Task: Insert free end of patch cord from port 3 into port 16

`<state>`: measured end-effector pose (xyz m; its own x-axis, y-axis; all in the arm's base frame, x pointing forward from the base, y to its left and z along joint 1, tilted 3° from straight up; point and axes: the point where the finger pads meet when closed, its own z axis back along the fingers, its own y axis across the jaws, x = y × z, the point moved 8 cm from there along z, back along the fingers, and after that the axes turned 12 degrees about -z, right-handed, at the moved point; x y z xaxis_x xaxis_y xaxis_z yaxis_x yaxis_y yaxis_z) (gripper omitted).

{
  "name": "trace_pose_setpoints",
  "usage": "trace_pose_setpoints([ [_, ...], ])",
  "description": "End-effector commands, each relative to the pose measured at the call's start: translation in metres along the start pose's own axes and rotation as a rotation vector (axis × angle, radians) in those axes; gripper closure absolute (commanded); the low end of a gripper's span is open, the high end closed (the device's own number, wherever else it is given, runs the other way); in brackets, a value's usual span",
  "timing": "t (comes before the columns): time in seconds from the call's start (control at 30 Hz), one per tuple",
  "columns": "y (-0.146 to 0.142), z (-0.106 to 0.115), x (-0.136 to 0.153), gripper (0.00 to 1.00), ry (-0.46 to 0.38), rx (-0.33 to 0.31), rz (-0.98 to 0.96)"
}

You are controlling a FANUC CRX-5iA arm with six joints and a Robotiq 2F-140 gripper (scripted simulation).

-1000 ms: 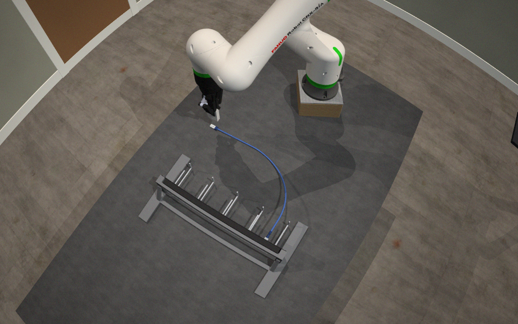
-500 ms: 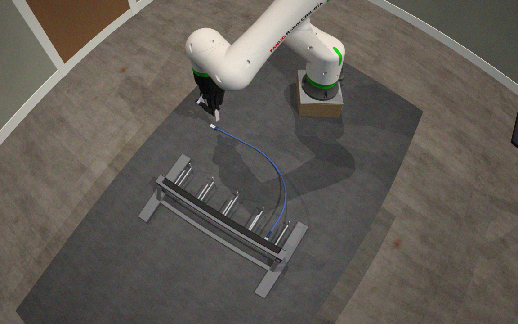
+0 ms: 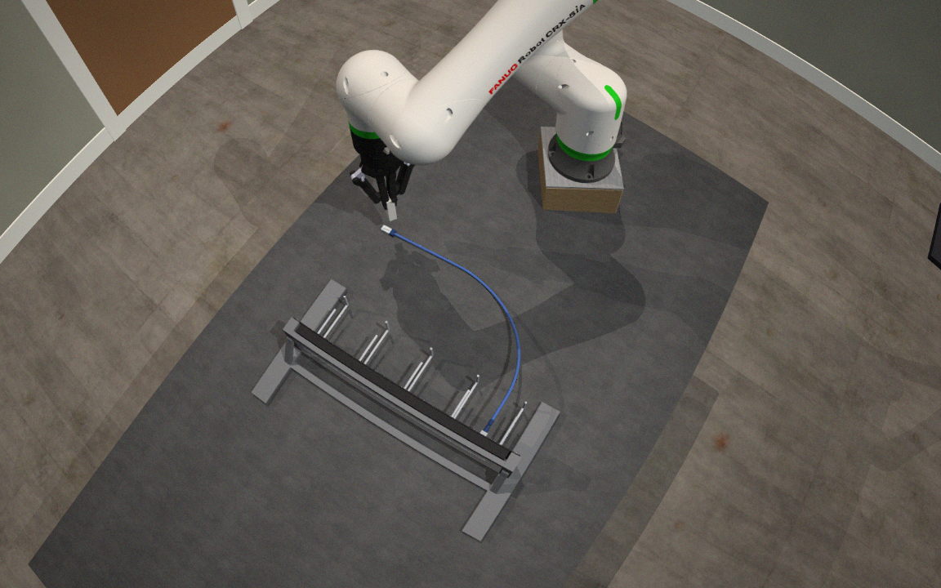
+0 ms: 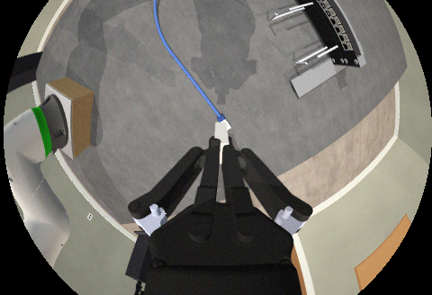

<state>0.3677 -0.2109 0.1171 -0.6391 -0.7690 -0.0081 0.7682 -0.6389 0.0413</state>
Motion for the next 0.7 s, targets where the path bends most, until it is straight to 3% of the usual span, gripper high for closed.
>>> trace_pose_setpoints([
  [0.0, -0.0002, 0.0002, -0.0008, 1.00, -0.013, 0.007, -0.167],
  [0.67, 0.0004, 0.0003, 0.0002, 1.00, -0.011, 0.011, -0.713],
])
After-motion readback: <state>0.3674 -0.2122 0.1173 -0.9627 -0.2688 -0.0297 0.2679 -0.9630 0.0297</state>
